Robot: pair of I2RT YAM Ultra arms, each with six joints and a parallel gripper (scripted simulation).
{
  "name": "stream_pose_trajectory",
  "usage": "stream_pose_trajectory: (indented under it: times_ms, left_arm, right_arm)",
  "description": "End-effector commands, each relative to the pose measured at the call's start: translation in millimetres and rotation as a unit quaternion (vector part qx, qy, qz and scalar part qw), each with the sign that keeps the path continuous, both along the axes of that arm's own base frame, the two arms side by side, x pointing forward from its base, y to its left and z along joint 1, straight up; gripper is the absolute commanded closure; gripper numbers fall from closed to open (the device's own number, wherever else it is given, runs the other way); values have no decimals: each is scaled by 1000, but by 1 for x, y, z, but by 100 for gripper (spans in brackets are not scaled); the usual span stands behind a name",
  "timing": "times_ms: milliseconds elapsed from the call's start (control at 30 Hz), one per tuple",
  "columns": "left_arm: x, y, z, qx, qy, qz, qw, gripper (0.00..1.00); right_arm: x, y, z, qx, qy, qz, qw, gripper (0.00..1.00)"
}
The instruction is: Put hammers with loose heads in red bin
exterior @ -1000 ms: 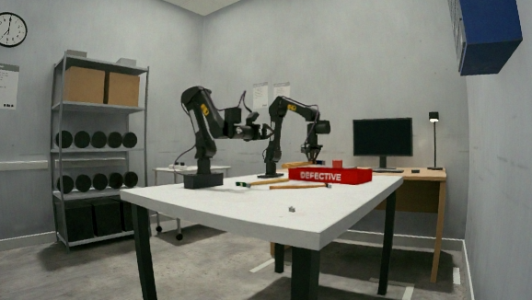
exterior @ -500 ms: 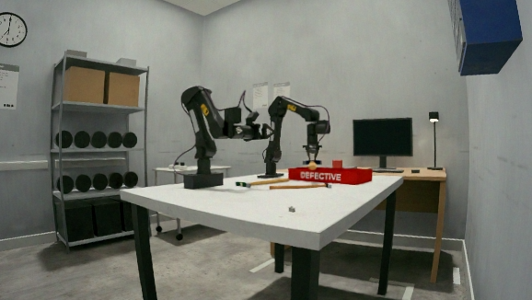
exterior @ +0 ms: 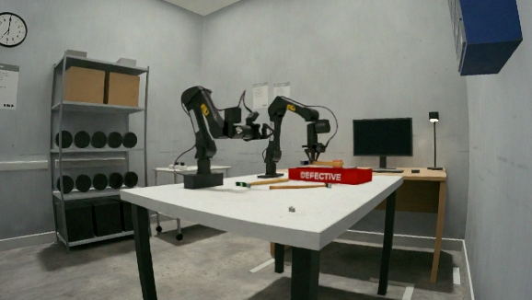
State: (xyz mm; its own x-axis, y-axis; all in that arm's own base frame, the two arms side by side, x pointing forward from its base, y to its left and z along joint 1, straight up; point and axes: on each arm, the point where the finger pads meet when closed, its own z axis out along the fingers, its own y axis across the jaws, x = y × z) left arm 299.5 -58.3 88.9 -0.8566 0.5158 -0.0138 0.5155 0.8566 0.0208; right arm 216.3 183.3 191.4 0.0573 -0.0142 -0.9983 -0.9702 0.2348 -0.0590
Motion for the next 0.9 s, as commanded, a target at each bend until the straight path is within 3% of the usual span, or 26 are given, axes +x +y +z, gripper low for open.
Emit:
stream_pose_trajectory:
  times_ms: [0,133,367,467,867]
  left_arm:
    - [8,-3,15,-3,-47,112,993,85]
    - [11,-4,18,-7,-55,144,988,85]
    - [-17,10,-4,-11,21,177,984,85]
    - [-11,13,-3,-9,10,176,984,85]
    - [-38,50,2,-5,16,167,986,85]
  right_arm:
    - [-1,-2,-6,1,15,1,1000,0]
    - [-1,-2,-6,1,15,1,1000,0]
    - [-1,-2,-6,1,15,1,1000,0]
    - [-1,-2,-6,1,15,1,1000,0]
    - [-1,-2,-6,1,15,1,1000,0]
